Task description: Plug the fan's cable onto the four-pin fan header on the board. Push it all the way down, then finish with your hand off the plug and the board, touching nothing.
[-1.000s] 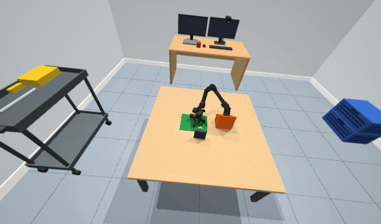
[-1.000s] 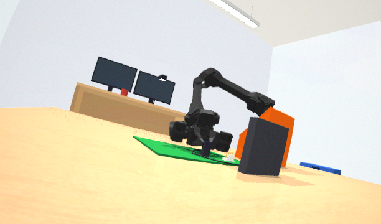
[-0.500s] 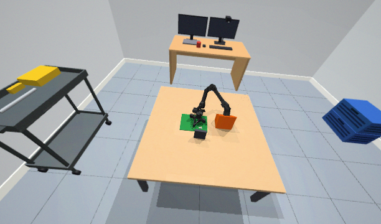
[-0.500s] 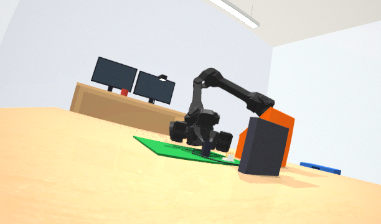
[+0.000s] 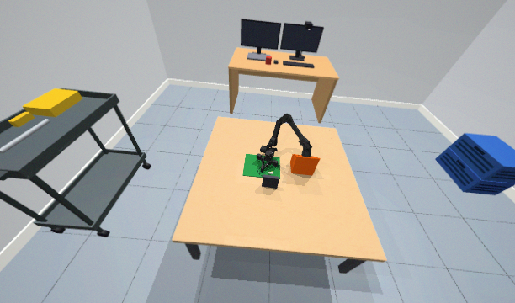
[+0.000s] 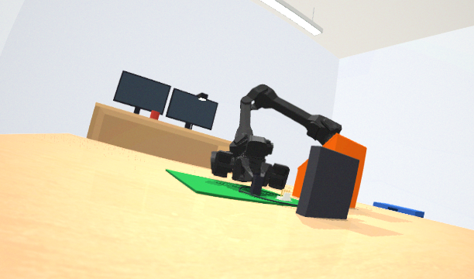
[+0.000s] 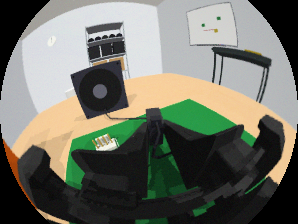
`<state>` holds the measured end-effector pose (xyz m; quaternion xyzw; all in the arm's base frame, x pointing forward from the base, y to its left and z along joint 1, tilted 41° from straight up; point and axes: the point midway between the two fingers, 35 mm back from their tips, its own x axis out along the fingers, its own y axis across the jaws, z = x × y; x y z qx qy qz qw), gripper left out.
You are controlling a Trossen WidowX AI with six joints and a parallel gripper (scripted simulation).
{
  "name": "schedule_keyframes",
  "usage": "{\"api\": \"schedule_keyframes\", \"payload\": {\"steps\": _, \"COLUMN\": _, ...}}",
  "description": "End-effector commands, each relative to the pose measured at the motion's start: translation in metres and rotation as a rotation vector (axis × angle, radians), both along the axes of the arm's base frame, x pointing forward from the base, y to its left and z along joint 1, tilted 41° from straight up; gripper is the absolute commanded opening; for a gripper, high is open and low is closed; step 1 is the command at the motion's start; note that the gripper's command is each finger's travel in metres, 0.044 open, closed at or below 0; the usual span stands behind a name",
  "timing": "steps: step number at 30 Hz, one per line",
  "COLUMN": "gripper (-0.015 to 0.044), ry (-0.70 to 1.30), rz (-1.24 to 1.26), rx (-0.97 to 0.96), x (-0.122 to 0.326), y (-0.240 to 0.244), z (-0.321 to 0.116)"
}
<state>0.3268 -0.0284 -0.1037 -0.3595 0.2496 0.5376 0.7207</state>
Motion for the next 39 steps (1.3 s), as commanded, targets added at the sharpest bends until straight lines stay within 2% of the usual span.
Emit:
{"api": "schedule_keyframes", "payload": {"steps": 1, "gripper": 0.0000, "ry": 0.000, "rz": -0.001, "rx": 0.000, "x": 0.0000, "y": 0.0000, "z": 0.0003}}
{"api": "schedule_keyframes", "payload": {"steps": 9, "gripper": 0.0000, "ry": 0.000, "rz": -0.001, "rx": 0.000, "x": 0.0000, "y": 0.0000, "z": 0.0003}}
{"api": "schedule_keyframes", "payload": {"steps": 14, "gripper": 0.0131, "ry": 0.000, "rz": 0.000, "rx": 0.000, "x": 0.0000, "y": 0.0000, "z": 0.0000}}
{"api": "schedule_keyframes", "payload": {"steps": 15, "gripper": 0.0140, "ry": 0.000, "rz": 0.000, "rx": 0.000, "x": 0.0000, "y": 0.0000, "z": 0.0000}}
{"api": "schedule_keyframes", "payload": {"steps": 39, "gripper": 0.0140, "ry": 0.000, "rz": 0.000, "rx": 0.000, "x": 0.0000, "y": 0.0000, "z": 0.0000}}
